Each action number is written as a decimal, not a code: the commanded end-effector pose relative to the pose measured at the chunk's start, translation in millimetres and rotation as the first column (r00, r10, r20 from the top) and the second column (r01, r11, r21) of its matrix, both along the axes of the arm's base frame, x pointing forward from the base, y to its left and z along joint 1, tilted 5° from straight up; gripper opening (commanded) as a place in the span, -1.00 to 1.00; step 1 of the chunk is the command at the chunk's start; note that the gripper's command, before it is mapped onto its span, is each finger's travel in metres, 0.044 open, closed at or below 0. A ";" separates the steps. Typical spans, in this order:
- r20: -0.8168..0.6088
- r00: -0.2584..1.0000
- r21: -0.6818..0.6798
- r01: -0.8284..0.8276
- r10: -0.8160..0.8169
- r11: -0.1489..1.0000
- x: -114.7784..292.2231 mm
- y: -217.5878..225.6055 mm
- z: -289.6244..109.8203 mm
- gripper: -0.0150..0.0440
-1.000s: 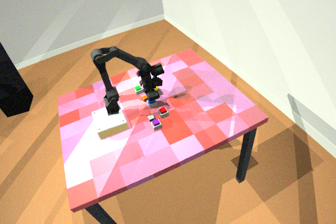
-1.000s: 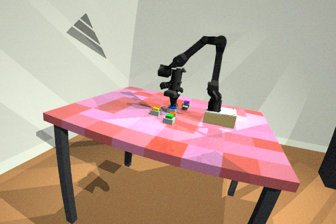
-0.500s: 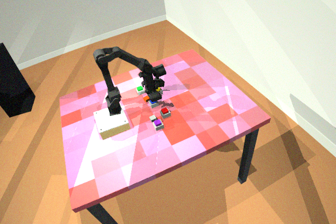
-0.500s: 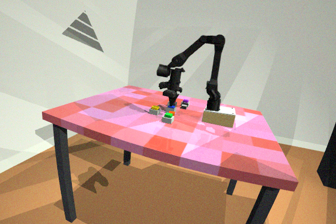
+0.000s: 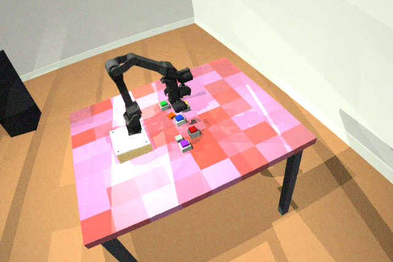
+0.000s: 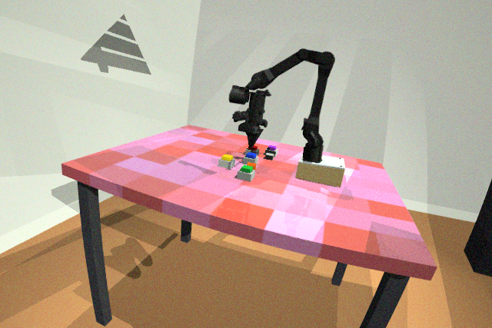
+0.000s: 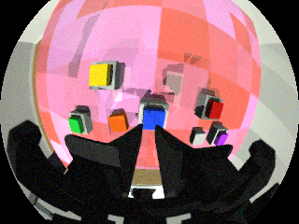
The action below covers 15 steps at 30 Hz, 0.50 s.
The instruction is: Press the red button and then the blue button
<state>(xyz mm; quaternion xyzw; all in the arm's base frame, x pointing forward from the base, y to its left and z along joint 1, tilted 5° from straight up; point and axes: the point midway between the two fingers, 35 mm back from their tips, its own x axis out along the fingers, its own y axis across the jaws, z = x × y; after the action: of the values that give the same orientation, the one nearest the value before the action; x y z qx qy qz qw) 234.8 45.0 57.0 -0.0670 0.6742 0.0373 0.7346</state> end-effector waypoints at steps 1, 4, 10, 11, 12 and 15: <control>0.001 1.000 0.006 -0.010 0.010 1.000 6.7 35.3 11.8 0.02; -0.001 1.000 0.011 -0.010 0.010 1.000 7.0 76.8 23.4 0.29; -0.002 1.000 0.018 -0.010 0.010 1.000 -15.8 162.4 44.7 0.82; -0.002 1.000 0.019 -0.010 0.010 1.000 -22.8 176.3 47.9 0.86; -0.002 1.000 0.020 -0.010 0.010 1.000 -29.1 187.5 50.5 0.86; -0.001 1.000 0.020 -0.010 0.010 1.000 -34.5 196.3 52.6 0.86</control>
<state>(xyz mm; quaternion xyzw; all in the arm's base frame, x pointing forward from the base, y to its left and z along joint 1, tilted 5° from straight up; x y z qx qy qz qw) 206.0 232.2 107.5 -0.0653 0.6721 0.0576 0.7353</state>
